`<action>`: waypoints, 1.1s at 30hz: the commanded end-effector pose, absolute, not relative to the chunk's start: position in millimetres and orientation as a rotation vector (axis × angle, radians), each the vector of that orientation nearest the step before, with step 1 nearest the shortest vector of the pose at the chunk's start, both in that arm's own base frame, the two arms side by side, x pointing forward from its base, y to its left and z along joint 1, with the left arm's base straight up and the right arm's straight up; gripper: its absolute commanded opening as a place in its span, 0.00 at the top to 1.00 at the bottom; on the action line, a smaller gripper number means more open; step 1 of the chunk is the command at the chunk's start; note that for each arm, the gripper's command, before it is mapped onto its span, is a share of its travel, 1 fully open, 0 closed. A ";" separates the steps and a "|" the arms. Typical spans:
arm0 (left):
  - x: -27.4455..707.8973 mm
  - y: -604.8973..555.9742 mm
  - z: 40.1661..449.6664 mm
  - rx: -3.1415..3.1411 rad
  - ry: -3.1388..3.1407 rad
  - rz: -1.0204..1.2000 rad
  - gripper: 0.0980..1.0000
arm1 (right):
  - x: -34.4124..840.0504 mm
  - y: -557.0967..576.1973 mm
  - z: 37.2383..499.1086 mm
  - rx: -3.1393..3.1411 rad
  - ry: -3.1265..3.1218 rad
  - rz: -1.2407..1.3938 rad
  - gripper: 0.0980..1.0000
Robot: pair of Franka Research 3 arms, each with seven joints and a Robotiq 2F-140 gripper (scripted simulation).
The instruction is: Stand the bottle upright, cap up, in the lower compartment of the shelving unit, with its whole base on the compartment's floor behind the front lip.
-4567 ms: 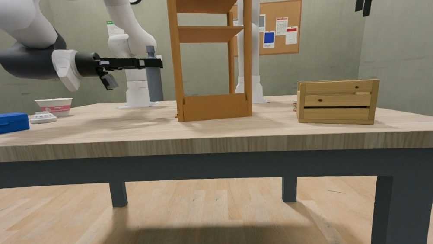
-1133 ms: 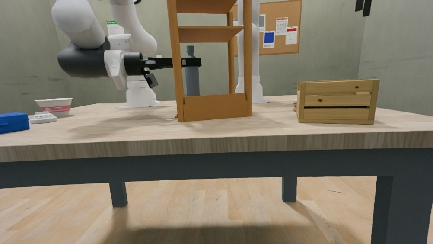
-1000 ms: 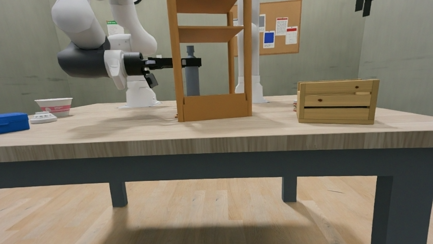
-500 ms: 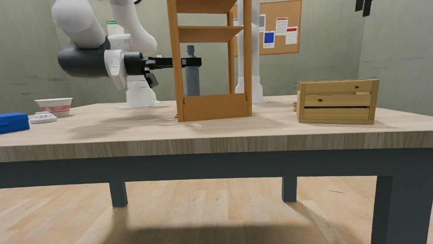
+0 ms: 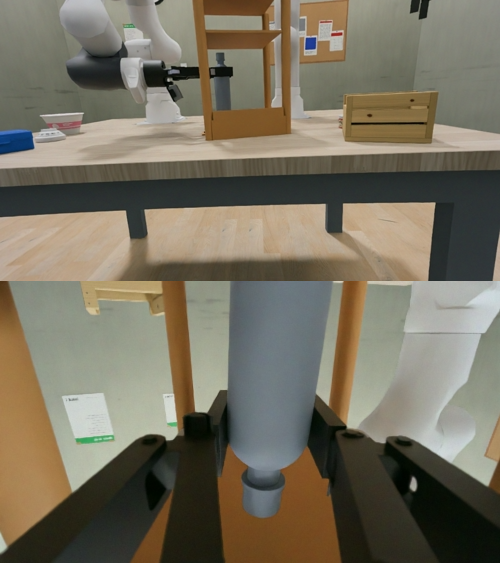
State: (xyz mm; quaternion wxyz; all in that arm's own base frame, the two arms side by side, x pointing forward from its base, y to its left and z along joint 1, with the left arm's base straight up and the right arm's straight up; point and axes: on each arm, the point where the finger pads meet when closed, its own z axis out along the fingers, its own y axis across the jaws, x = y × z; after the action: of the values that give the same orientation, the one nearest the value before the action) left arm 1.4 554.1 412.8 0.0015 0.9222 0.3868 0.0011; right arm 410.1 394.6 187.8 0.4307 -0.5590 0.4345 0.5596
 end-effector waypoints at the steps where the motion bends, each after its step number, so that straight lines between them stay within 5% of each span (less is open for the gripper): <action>1: 1.4 554.1 412.9 2.894 1.214 0.003 0.00 | 410.5 396.4 186.8 -1.394 1.078 1.394 1.00; 33: 1.4 554.1 412.9 2.894 1.214 0.003 0.00 | 410.5 396.4 184.1 -1.394 1.078 1.394 1.00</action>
State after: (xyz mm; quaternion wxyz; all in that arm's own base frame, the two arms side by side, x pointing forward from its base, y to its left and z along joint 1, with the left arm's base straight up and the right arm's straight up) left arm 1.4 554.1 412.8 0.0015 0.9222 0.3868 0.0011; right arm 410.0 394.7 182.9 0.4302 -0.5587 0.4350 0.5599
